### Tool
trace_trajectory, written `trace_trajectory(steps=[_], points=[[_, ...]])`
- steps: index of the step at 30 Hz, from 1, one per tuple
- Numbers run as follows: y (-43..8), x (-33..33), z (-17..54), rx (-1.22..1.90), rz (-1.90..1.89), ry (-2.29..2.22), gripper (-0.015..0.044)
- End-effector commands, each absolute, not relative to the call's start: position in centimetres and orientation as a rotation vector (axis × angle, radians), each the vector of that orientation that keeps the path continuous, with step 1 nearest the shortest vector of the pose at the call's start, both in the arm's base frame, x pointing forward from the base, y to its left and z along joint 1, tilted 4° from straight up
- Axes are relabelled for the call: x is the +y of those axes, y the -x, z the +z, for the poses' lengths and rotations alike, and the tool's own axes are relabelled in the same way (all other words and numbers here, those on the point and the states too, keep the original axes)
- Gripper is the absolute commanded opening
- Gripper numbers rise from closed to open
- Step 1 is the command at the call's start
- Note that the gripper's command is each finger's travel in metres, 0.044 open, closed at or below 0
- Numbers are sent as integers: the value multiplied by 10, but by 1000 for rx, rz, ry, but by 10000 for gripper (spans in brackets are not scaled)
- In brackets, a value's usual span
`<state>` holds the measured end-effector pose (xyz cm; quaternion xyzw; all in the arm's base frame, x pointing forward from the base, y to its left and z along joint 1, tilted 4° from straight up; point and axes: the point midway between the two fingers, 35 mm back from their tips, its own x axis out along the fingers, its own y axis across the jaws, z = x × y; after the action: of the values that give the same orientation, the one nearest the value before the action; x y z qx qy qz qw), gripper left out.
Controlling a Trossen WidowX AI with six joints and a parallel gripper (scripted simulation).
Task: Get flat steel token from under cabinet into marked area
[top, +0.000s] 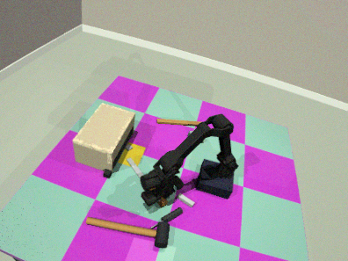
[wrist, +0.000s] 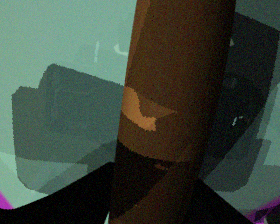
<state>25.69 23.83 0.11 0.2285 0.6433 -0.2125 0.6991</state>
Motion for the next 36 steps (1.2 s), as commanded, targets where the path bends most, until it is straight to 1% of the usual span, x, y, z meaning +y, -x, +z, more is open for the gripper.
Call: trace_trajectory(steps=[1,16,29,36], points=[[-252,242,2,1429,-478,-512,0],[-236,254,0,1431,-478,-513,0],[-232,270,0,1430,-483,-520,0],[-237,266,1,1429,-483,-520,0]])
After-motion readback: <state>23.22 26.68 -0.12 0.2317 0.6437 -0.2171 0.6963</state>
